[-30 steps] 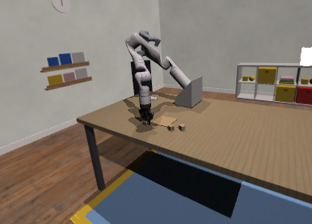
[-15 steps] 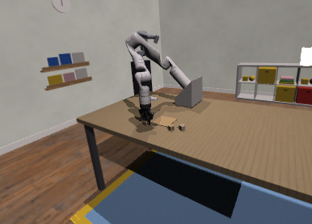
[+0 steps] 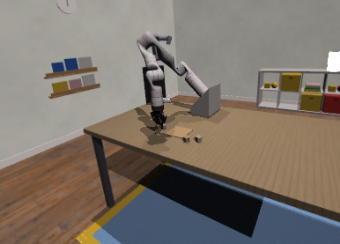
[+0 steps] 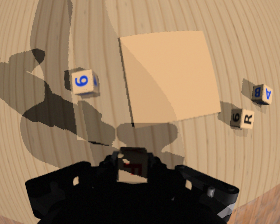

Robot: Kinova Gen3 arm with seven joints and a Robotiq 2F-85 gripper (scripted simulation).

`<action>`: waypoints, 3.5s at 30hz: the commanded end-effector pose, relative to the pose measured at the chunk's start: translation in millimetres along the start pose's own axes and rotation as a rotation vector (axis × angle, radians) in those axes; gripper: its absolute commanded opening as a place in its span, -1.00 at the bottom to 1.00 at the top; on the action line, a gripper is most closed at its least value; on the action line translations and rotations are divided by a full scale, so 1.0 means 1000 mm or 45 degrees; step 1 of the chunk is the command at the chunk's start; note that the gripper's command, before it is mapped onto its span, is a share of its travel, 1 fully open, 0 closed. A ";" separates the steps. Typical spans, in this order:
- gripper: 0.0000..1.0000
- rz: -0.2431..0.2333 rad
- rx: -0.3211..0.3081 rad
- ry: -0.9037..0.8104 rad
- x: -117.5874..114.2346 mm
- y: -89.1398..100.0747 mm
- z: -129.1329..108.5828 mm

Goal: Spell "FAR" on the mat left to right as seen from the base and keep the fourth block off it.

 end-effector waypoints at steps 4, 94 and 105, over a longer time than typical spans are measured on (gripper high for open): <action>-0.47 0.012 -0.021 0.003 0.002 0.046 0.004; -0.47 0.027 0.024 -0.919 0.076 0.053 -0.066; -0.47 0.022 0.021 -1.305 0.095 0.053 -0.090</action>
Point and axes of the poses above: the point where the finger pads meet when closed, its own y axis back along the fingers, its own x axis across the jaws, z = x × y, the point moved 4 cm from there along y, back along the fingers, and after that the axes turned 5 degrees about y, right-handed, at the moved point
